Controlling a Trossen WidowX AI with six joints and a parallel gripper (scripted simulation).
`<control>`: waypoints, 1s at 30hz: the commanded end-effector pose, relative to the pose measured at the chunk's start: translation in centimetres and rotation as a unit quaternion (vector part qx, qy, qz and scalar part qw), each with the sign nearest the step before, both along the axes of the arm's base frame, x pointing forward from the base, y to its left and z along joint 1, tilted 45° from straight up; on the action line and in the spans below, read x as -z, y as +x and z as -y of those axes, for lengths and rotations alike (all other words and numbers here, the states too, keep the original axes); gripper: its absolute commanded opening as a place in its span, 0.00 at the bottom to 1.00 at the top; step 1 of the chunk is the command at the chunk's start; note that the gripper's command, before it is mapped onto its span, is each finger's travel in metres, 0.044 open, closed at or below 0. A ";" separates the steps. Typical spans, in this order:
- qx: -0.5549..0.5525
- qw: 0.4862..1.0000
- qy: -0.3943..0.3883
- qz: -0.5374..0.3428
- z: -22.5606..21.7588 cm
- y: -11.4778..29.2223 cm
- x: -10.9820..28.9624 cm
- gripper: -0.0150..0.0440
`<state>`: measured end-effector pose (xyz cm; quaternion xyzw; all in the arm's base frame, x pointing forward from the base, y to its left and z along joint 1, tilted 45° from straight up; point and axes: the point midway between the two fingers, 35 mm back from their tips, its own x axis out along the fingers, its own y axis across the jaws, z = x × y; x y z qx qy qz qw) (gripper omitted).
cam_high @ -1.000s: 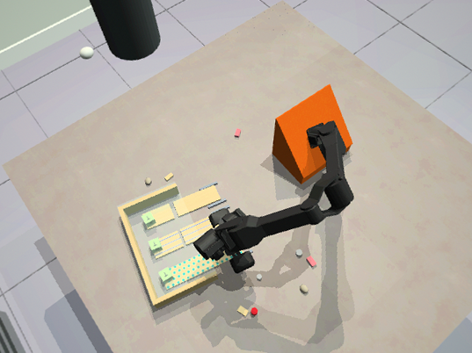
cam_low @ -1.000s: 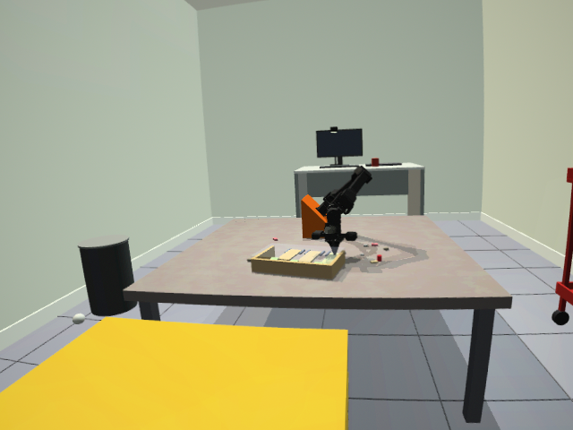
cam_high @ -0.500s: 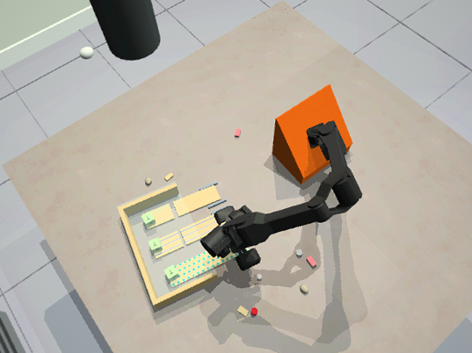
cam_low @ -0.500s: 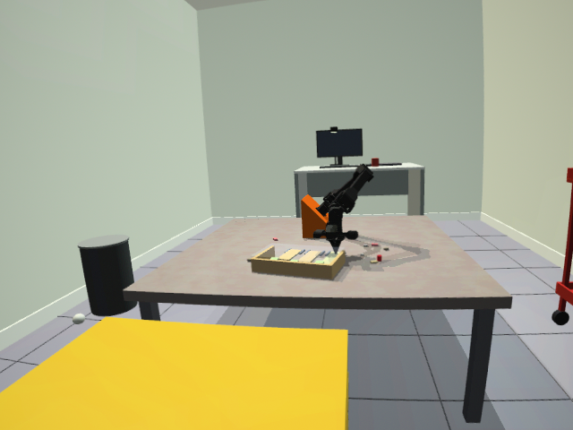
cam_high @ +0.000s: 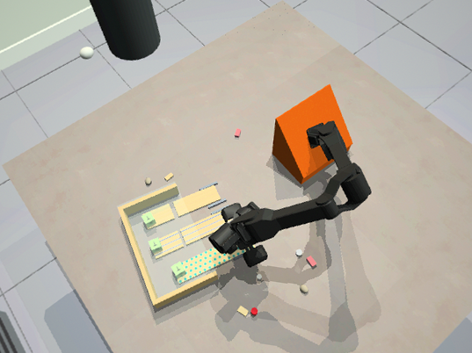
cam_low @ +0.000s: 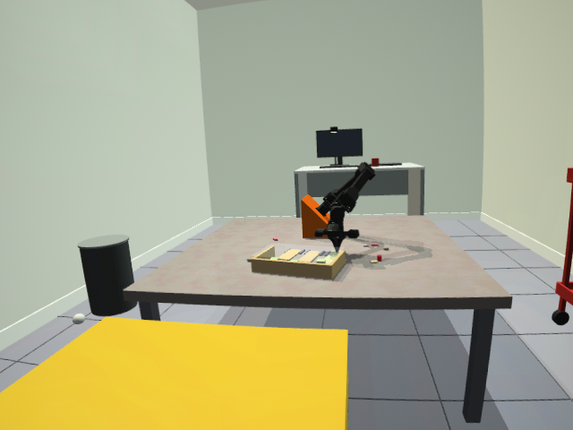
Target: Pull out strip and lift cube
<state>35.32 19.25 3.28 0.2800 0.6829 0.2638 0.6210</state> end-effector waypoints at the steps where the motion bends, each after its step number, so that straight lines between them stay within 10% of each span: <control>1: -0.007 1.000 -0.001 -0.010 -0.5 -1.3 0.4 0.25; 30: -0.007 1.000 -0.001 -0.012 -0.4 -5.7 0.0 0.25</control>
